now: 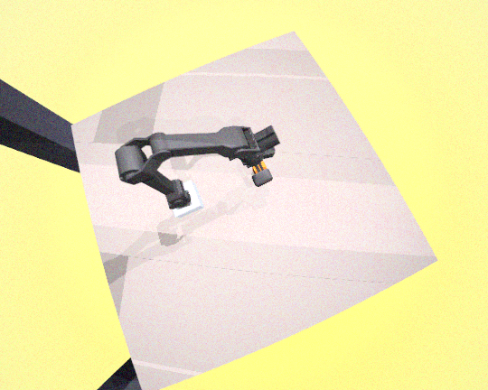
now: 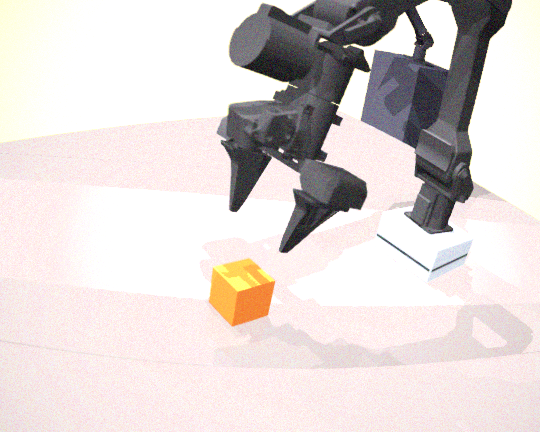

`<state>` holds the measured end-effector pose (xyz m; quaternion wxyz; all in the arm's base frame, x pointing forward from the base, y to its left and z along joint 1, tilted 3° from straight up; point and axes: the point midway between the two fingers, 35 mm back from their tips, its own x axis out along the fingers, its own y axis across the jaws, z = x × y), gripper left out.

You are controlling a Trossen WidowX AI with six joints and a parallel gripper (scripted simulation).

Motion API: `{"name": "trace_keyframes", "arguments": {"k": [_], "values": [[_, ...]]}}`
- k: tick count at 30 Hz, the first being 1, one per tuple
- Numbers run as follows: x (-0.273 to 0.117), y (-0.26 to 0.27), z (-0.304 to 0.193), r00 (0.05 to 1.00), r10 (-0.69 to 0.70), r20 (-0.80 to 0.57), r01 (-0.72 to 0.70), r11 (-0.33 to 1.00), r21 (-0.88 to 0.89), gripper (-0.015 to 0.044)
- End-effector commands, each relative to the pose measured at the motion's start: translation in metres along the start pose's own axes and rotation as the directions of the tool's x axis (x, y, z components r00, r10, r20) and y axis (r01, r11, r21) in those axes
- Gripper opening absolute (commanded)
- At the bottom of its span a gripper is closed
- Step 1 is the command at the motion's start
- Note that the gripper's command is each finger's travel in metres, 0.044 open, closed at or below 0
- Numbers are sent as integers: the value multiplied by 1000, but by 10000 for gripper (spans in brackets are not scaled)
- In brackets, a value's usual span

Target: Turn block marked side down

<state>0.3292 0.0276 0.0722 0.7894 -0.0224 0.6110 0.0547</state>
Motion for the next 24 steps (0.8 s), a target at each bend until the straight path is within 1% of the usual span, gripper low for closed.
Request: {"name": "trace_keyframes", "arguments": {"k": [1,4,6,12,13,16,22,24], "values": [[-5,0,13,987,-5,-159,4,1000,-6,440],[-8,0,18,967,-6,-254,4,1000,-7,440],[-9,0,19,961,-6,-276,4,1000,-8,440],[-8,-2,19,961,-6,-276,4,1000,-8,440],[-6,-2,19,961,-6,-276,4,1000,-8,440],[23,-2,10,961,-6,-276,4,1000,-8,440],[26,-2,9,961,-6,-276,4,1000,-8,440],[35,-2,7,961,-6,-276,4,1000,-8,440]]}}
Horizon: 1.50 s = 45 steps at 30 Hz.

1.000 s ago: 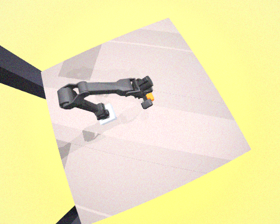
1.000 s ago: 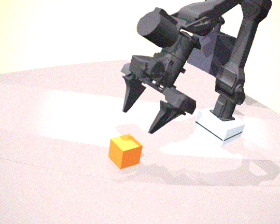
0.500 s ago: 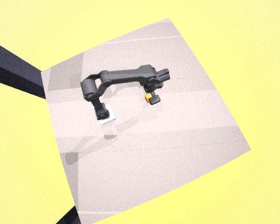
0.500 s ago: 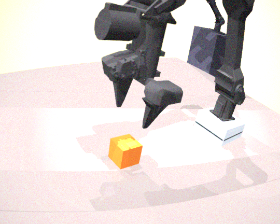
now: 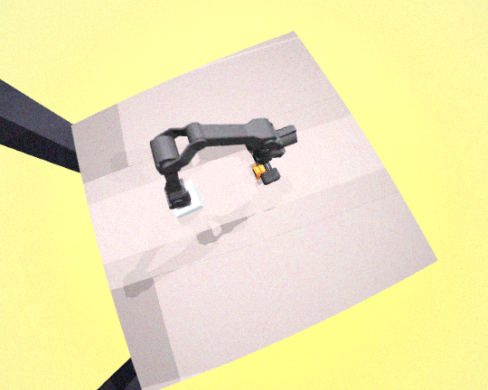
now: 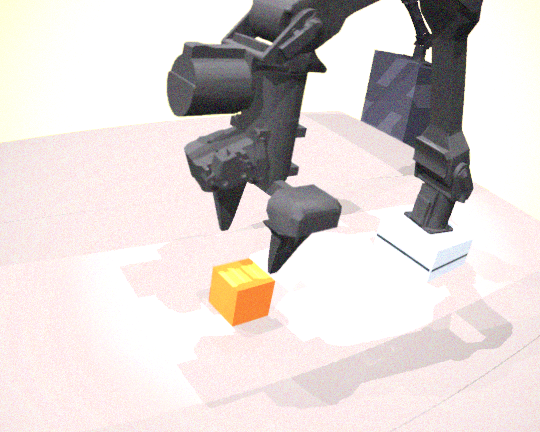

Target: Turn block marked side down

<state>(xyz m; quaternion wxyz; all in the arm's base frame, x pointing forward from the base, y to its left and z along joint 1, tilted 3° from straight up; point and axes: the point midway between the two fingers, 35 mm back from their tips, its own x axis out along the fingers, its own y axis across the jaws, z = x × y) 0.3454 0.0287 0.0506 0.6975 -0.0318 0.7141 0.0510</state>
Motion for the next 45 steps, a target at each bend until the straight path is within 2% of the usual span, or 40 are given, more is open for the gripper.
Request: {"name": "trace_keyframes", "arguments": {"k": [1,30,38,45], "values": [[14,0,-1,1000,-3,-3,3,1000,-3,440],[53,0,-1,1000,-3,-3,3,1000,-3,440],[53,0,-1,1000,-3,-3,3,1000,-3,230],[53,0,-1,1000,-3,-3,3,1000,-3,183]]}}
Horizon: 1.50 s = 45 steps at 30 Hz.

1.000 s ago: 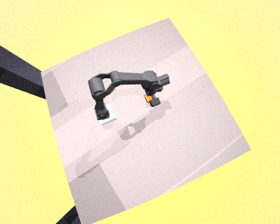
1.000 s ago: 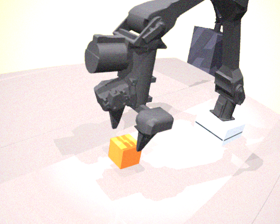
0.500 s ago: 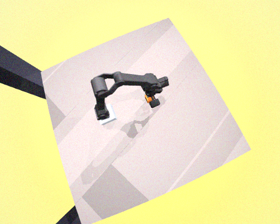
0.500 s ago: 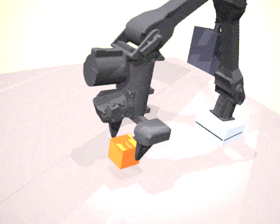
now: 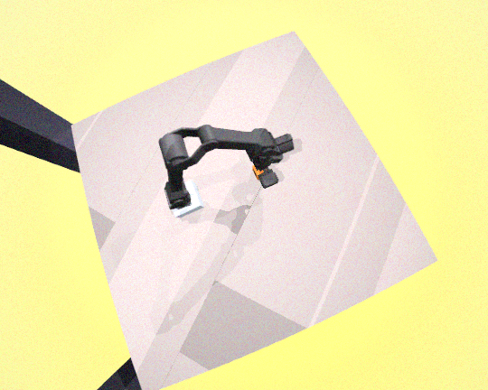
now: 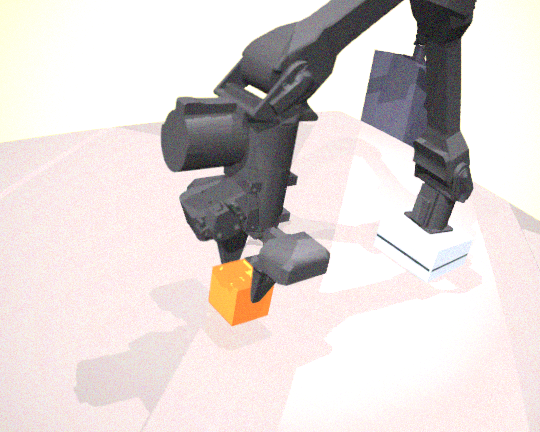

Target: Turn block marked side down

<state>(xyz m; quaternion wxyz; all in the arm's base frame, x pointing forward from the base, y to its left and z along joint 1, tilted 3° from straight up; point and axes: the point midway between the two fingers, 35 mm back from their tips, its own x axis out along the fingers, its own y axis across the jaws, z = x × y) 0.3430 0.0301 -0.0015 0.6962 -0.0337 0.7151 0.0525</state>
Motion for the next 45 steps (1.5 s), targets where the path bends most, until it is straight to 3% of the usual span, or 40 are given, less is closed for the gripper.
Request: {"name": "trace_keyframes", "arguments": {"k": [1,12,16,25,45], "values": [[0,0,0,1000,-2,1,2,1000,1,177],[0,0,0,1000,-2,1,2,1000,1,103],[-18,0,0,1000,-2,1,2,1000,1,0],[-29,0,0,1000,-2,11,2,1000,2,0],[-21,-1,1,948,-3,318,2,1000,3,0]]}}
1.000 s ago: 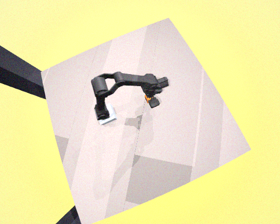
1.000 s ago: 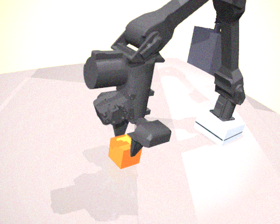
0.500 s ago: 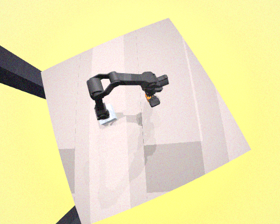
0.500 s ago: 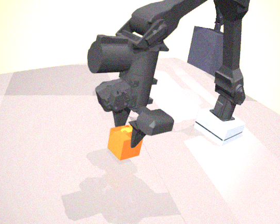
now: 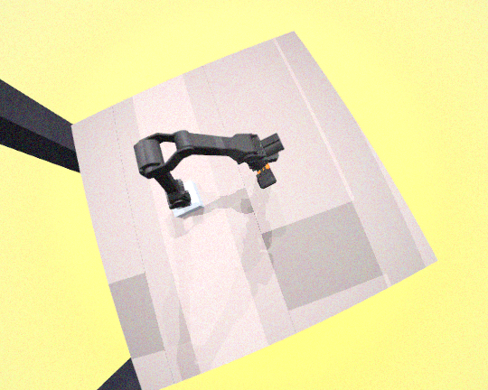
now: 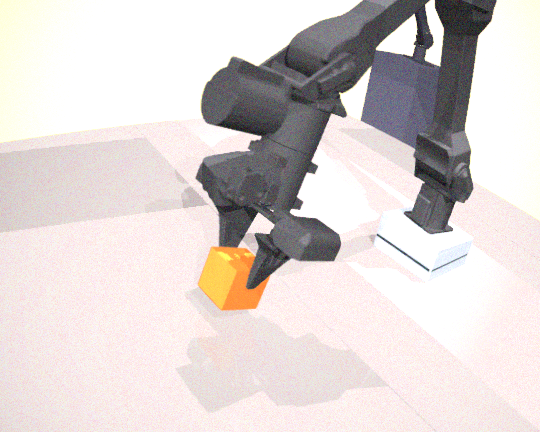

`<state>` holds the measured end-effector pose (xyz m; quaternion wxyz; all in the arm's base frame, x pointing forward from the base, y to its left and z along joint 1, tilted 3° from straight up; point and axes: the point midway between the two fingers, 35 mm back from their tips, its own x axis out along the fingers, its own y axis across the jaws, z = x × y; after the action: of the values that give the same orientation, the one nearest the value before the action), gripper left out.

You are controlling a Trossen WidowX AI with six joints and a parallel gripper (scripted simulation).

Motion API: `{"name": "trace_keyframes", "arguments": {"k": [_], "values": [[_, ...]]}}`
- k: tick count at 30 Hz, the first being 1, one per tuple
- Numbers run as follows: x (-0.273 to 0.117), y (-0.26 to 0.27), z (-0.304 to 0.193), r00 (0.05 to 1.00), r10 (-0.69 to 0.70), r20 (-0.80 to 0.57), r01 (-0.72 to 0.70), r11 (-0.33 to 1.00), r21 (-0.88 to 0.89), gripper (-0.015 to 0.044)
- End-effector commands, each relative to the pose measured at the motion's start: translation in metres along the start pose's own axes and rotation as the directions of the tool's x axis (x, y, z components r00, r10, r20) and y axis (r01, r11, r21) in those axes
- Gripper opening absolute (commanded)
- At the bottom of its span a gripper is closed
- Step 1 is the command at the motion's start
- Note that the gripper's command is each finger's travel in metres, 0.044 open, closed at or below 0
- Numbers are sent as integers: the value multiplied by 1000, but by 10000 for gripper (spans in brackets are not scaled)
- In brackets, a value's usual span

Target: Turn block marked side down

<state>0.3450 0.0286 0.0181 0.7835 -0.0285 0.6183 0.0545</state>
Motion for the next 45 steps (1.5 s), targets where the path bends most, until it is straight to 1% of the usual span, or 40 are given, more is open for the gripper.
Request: {"name": "trace_keyframes", "arguments": {"k": [1,12,19,22,34,45], "values": [[-2,0,0,997,3,78,-3,1000,3,0],[-4,1,-5,969,2,245,-3,1000,2,0],[-4,1,-5,966,2,258,-3,1000,1,0],[2,0,-3,957,2,290,-2,1000,2,0],[26,0,1,893,0,451,-2,1000,3,0],[33,0,-5,810,0,586,-2,1000,3,0]]}}
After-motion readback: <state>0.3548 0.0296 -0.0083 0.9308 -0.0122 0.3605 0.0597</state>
